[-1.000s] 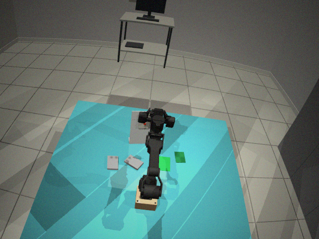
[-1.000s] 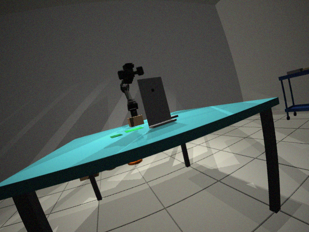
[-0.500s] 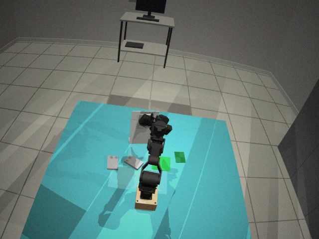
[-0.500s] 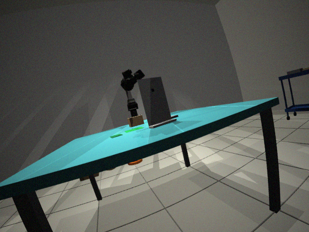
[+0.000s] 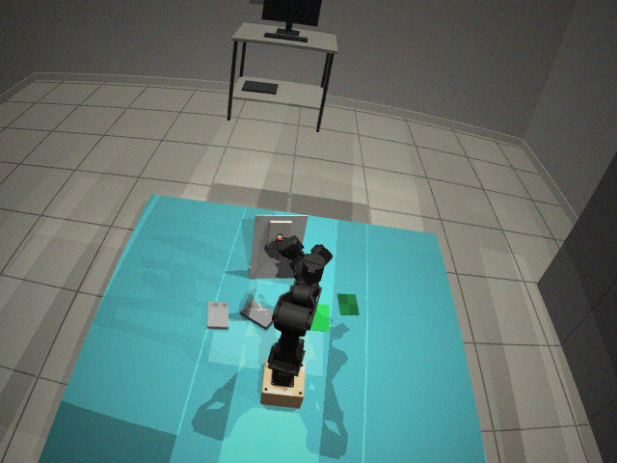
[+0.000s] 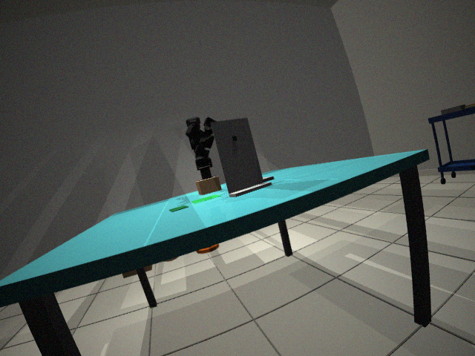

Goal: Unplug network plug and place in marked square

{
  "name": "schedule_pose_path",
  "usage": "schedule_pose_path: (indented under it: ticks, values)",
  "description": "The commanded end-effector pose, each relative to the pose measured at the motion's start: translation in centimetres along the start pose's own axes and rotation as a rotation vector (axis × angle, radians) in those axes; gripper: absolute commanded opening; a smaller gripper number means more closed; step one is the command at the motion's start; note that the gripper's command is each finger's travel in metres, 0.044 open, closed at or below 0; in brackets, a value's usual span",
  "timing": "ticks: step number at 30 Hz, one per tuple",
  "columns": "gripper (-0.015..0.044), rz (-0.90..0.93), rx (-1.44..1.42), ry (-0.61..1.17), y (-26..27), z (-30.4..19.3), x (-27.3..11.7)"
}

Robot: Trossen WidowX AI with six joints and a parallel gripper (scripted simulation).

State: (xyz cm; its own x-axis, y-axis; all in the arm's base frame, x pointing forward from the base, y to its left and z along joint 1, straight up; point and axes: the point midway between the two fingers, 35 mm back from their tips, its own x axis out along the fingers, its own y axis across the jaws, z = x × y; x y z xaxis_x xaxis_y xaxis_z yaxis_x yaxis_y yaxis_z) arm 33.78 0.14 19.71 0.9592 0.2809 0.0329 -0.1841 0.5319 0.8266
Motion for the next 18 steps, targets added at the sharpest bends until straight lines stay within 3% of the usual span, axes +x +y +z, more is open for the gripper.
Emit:
schedule_pose_path:
  ticks: [1,13,18]
  values:
    - [0.0156,0.018,0.156,0.047,-1.3,-1.5,-0.8]
    - [0.0156,0.031,0.569,0.172,-3.7,-5.2,-3.9]
    - [0.0156,0.031,0.592,0.179,-3.7,-5.4,-4.1]
